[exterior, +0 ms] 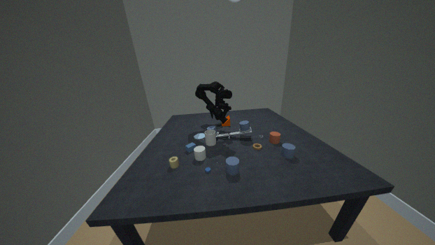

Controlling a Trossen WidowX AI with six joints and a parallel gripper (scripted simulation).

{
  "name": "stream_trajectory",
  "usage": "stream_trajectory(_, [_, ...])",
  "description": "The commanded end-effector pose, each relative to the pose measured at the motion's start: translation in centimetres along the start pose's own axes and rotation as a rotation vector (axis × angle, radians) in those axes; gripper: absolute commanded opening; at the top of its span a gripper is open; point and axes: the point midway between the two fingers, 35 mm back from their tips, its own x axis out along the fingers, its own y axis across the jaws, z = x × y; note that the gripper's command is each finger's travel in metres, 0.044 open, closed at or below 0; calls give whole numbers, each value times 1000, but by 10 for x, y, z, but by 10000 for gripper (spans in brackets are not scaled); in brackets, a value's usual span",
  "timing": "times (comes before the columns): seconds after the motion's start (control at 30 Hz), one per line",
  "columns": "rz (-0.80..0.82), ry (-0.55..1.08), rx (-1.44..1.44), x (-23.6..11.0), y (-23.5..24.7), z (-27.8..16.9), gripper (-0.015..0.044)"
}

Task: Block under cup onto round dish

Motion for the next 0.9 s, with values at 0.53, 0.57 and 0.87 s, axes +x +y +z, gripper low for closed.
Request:
stream_trajectory(0.53, [190, 129, -332, 45, -56, -6, 440])
stream_trajectory(0.57, [190, 129, -332, 46, -56, -6, 440])
stream_trajectory(0.87, [190, 129, -332, 64, -53, -8, 440])
